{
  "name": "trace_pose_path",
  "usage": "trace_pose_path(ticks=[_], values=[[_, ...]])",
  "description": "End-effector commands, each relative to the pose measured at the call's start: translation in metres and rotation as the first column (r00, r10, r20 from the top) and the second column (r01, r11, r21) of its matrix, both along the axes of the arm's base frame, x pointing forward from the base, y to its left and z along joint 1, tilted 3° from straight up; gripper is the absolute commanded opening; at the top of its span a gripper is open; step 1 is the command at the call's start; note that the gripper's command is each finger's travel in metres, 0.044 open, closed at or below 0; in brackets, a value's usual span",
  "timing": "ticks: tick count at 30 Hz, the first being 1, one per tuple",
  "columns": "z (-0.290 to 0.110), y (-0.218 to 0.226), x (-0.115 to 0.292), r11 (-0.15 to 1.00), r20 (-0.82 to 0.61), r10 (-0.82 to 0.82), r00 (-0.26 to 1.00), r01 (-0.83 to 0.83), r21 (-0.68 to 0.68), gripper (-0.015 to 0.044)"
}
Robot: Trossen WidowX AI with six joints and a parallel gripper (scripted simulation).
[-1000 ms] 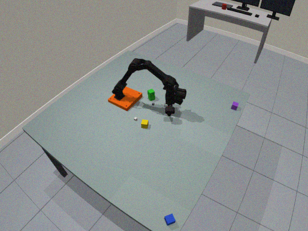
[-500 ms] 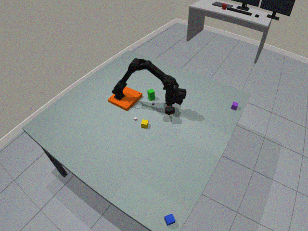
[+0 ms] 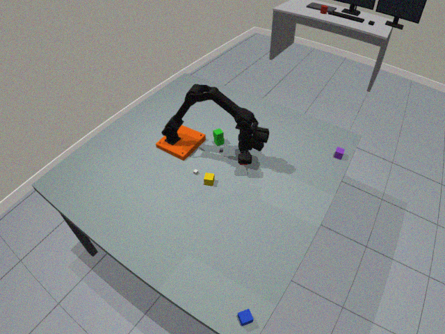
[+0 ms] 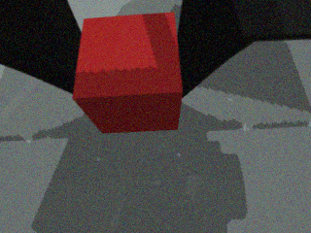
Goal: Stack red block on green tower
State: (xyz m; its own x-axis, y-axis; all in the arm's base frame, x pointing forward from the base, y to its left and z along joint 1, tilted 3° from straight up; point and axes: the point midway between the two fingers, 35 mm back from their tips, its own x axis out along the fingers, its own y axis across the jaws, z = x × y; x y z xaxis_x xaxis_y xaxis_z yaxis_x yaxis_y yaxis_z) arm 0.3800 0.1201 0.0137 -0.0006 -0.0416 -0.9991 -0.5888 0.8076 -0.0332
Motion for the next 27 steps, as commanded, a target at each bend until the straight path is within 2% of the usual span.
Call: trace_pose_path(ticks=[1, 20, 27], values=[[0.016, 0.002, 0.002, 1.0, 0.008, 0.001, 1.0, -0.001, 0.007, 0.0], [0.108, 0.005, 0.002, 1.0, 0.008, 0.001, 1.0, -0.001, 0.007, 0.0], [0.112, 0.004, 0.002, 1.0, 0.01, 0.004, 1.0, -0.004, 0.005, 0.0]])
